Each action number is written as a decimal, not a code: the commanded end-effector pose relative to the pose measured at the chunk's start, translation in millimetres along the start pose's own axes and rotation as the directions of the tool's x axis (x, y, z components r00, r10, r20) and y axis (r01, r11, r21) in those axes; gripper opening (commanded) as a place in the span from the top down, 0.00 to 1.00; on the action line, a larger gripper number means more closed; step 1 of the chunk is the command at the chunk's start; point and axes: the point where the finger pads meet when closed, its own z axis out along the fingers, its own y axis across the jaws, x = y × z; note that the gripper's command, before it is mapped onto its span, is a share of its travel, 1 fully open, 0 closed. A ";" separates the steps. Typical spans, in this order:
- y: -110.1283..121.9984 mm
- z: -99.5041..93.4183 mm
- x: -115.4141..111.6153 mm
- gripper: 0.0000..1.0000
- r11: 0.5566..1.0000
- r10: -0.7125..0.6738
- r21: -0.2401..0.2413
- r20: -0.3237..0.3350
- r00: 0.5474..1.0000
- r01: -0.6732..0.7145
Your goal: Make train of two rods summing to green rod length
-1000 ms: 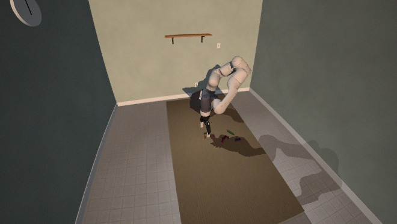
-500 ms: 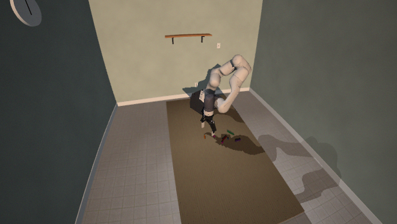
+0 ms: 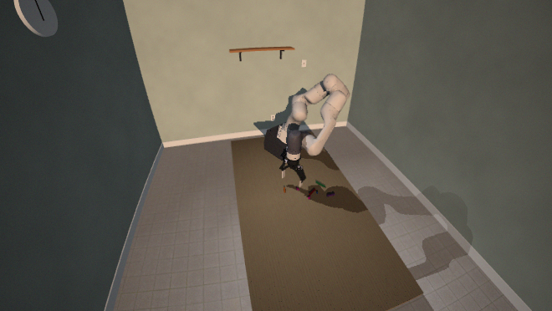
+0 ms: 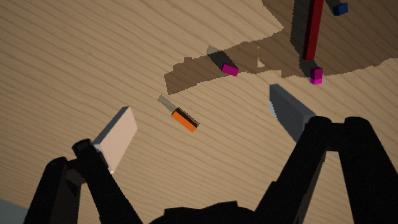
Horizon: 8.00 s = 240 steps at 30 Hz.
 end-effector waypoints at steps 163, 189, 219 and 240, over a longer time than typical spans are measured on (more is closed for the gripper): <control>108.9 -0.1 8.3 0.00 0.766 0.643 -0.017 0.005 0.766 -0.643; 108.9 -0.1 8.3 0.00 0.766 0.643 -0.017 0.005 0.766 -0.643; 109.0 -0.1 8.4 0.00 0.768 0.641 -0.017 0.005 0.768 -0.641; 111.6 -0.1 16.8 0.00 0.957 0.291 -0.011 0.014 0.957 -0.291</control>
